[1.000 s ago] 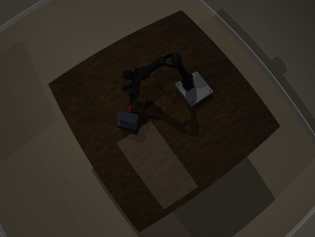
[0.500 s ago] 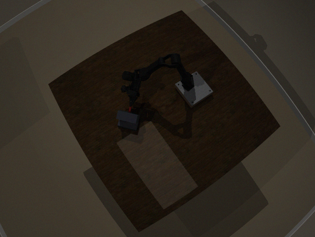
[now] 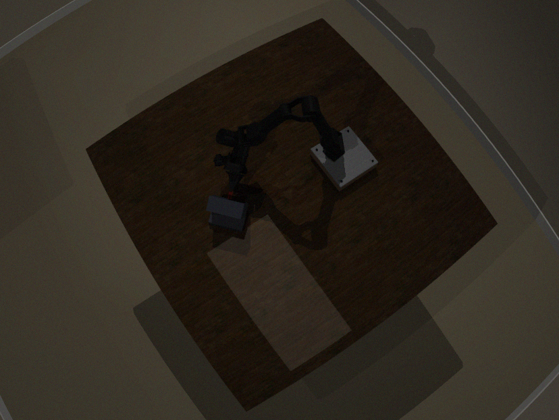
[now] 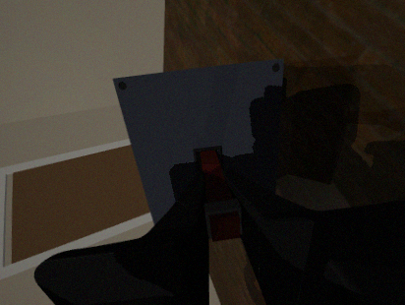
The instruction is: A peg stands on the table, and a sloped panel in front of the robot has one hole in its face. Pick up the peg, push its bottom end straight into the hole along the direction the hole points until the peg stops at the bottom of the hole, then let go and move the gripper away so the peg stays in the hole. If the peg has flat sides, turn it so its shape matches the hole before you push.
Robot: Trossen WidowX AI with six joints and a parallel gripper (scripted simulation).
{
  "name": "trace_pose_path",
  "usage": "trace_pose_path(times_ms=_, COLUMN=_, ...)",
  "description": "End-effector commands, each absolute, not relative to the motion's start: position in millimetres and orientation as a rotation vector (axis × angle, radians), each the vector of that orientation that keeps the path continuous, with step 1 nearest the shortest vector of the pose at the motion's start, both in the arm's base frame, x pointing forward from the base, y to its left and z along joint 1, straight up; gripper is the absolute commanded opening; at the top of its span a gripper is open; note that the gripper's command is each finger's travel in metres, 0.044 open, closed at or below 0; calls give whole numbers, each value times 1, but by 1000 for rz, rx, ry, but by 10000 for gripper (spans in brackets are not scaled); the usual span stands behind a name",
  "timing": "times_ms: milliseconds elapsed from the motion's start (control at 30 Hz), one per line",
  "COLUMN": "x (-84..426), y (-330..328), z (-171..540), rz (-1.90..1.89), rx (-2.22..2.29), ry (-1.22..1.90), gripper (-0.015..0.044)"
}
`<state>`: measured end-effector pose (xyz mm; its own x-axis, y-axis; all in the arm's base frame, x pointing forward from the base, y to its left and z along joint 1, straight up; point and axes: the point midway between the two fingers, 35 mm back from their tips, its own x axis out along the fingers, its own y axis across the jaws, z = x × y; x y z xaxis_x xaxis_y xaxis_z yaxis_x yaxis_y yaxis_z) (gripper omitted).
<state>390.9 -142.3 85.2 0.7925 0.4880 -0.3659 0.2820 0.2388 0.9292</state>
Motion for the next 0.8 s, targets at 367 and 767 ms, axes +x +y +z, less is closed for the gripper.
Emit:
trace_pose_path(times_ms=367, x=399, y=-137, z=80, rz=153, rx=1357, ry=695, gripper=0)
trace_pose_path(times_ms=767, x=400, y=-136, z=80, rz=158, rx=1356, ry=696, gripper=0)
